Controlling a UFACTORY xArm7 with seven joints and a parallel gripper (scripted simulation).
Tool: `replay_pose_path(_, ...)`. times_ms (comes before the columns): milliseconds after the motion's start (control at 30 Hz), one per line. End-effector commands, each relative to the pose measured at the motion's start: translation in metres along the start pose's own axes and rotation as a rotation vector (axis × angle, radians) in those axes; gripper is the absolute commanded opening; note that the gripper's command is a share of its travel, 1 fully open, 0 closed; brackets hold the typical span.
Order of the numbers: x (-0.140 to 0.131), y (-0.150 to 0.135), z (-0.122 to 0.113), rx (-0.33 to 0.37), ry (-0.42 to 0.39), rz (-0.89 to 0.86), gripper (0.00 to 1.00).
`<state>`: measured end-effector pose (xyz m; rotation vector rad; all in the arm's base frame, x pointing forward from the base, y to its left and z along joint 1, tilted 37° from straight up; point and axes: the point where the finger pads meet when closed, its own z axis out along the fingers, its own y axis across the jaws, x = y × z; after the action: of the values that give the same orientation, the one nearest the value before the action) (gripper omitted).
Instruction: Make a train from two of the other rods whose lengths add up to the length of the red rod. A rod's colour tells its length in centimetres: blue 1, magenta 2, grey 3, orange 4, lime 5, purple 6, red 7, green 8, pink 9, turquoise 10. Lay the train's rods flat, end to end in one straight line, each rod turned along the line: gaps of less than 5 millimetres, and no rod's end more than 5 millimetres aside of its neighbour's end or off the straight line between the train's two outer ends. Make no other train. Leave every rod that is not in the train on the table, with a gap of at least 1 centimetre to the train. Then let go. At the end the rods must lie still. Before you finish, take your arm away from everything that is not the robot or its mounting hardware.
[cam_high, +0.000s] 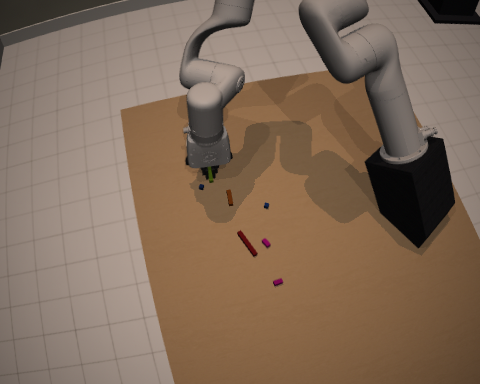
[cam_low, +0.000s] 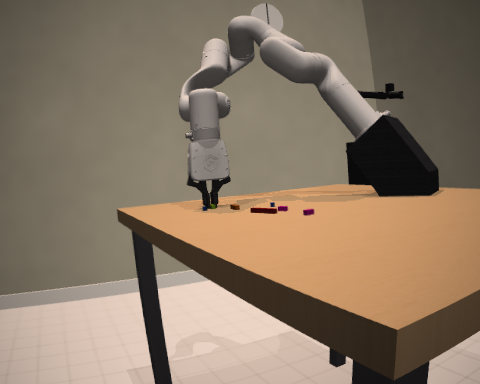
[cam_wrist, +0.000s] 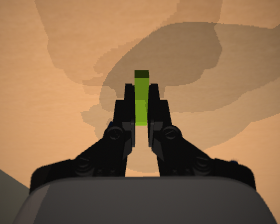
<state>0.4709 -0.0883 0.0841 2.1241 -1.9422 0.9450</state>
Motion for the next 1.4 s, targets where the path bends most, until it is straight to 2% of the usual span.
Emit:
replay_pose_path(0, 0.0, -0.001, -0.001, 0.003, 0.0, -0.001, 0.04)
replay_pose_path(600, 0.0, -0.001, -0.005, 0.003, 0.0, -0.001, 0.04)
replay_pose_path(833, 0.0, -0.001, -0.04, 0.003, 0.0, -0.001, 0.04)
replay_pose_path(900, 0.0, -0.001, -0.04, 0.003, 0.0, -0.001, 0.04)
replay_pose_path(1167, 0.0, -0.001, -0.09, 0.003, 0.0, -0.001, 0.04)
replay_pose_path(1367, 0.0, -0.001, -0.101, 0.003, 0.0, -0.001, 0.04)
